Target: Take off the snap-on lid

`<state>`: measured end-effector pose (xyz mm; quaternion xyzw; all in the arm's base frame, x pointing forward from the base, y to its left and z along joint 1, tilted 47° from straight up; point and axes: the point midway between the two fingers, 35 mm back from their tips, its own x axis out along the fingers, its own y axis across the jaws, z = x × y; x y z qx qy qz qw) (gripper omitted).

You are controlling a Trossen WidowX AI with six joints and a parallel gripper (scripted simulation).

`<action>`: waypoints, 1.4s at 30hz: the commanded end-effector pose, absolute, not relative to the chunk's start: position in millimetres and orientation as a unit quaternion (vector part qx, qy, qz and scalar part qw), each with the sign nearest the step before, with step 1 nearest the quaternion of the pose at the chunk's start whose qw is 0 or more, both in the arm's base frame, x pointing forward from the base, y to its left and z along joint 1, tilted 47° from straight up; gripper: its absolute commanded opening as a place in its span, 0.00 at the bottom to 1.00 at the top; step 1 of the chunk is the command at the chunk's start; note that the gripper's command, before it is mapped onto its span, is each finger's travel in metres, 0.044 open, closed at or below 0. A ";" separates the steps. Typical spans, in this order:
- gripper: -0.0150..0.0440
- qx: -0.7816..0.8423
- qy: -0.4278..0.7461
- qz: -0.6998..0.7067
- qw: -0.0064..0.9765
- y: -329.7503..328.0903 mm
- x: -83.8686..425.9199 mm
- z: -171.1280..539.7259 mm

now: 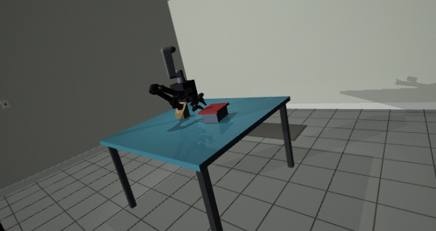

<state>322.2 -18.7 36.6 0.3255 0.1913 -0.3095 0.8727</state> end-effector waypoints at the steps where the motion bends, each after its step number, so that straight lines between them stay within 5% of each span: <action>1: 0.65 0.325 0.192 -0.309 0.873 -22.2 326.7 32.8; 11: 0.65 0.324 0.191 -0.309 0.874 -29.5 335.1 24.7; 13: 0.56 0.324 0.191 -0.309 0.874 -29.5 335.1 24.7; 24: 0.44 0.324 0.191 -0.309 0.874 -29.5 335.1 24.7; 28: 0.26 0.324 0.191 -0.309 0.874 -29.5 335.1 24.7; 42: 0.25 0.324 0.190 -0.310 0.873 -27.7 334.5 26.3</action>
